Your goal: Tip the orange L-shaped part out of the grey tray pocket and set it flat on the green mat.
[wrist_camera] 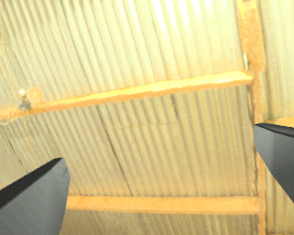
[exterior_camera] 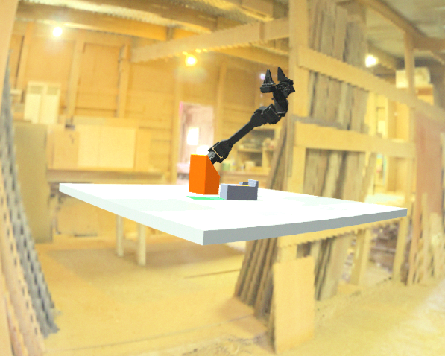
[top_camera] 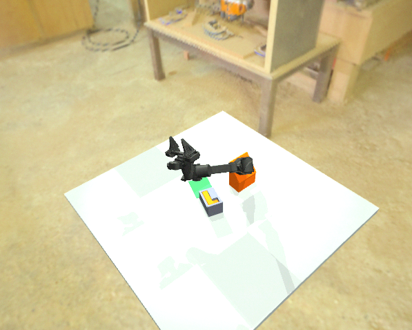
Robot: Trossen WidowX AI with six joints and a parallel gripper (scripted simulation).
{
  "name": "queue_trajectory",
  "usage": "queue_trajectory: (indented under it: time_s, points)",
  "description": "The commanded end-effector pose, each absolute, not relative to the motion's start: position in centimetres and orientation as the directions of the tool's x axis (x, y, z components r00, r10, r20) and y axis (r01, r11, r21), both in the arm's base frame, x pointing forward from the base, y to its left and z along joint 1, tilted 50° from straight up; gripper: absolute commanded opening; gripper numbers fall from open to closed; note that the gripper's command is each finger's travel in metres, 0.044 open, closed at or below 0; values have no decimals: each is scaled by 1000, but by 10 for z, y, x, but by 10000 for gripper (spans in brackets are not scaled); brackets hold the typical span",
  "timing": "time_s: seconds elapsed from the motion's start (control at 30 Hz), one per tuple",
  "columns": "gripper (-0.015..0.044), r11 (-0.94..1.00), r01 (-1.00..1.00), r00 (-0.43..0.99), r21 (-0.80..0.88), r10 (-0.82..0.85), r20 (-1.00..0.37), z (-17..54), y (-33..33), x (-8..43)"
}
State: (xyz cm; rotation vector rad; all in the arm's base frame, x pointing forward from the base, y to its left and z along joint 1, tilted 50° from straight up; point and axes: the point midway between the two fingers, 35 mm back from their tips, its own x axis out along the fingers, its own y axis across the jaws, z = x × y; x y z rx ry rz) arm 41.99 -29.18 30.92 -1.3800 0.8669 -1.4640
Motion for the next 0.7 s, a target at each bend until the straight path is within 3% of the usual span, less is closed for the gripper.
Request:
queue_trajectory:
  time_s: [0.0, 0.17, 0.23, 0.37, 0.67]
  points:
    - [374, -333, 148, 60, -931, -937, 344, 309, -292, 422]
    - [242, -261, 115, 339, -959, -897, 284, 288, -284, 466]
    - [190, -161, 80, 503, -984, -845, 179, 264, -274, 490]
    - [180, 140, -59, 726, -988, -674, -139, 196, -241, 513]
    - [180, 575, -313, 745, -755, -344, -571, 109, -179, 491]
